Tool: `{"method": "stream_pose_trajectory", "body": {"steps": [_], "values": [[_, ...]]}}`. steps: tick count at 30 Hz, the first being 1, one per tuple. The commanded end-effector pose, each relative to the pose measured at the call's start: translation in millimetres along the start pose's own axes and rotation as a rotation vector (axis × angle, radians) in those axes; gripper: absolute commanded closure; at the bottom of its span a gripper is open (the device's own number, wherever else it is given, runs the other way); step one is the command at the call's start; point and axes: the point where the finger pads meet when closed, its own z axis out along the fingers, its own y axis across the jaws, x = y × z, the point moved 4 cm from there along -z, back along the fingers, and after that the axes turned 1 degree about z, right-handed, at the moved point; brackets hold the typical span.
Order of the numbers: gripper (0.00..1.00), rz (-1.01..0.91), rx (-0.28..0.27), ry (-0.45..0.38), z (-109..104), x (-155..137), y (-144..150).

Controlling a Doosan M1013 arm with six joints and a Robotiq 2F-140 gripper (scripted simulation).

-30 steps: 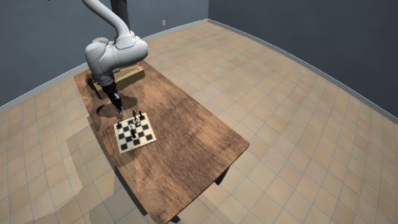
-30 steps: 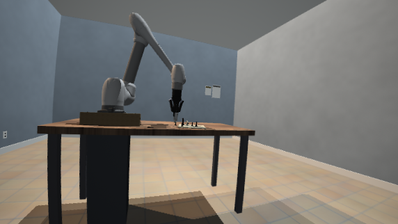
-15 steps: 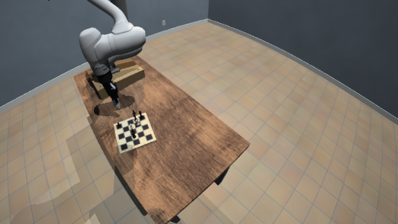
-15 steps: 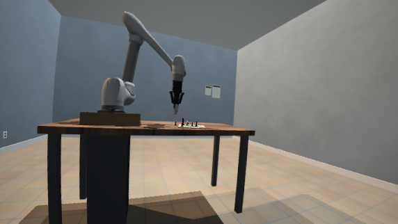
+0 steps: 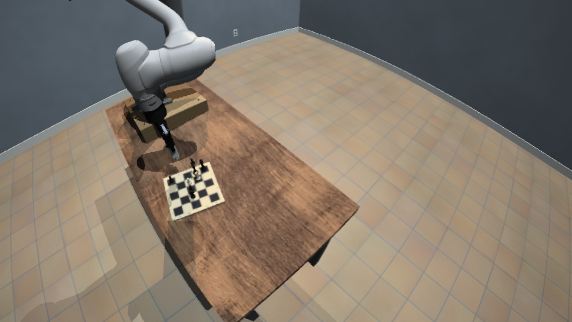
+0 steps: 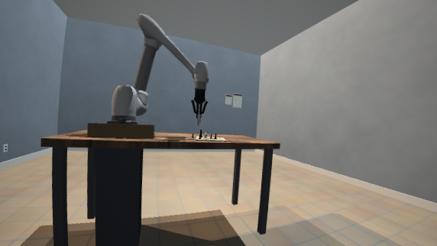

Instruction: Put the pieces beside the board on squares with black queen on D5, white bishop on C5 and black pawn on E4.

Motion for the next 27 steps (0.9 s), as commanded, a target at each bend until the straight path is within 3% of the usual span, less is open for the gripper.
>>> {"method": "stream_pose_trajectory", "body": {"steps": [1,18,27], "values": [[1.00,0.247,0.012,-0.029,-0.5,9.5,26.0],[1.00,0.251,0.012,-0.029,1.7,9.7,26.4],[1.00,0.252,0.012,-0.029,30.3,9.0,26.2]]}}
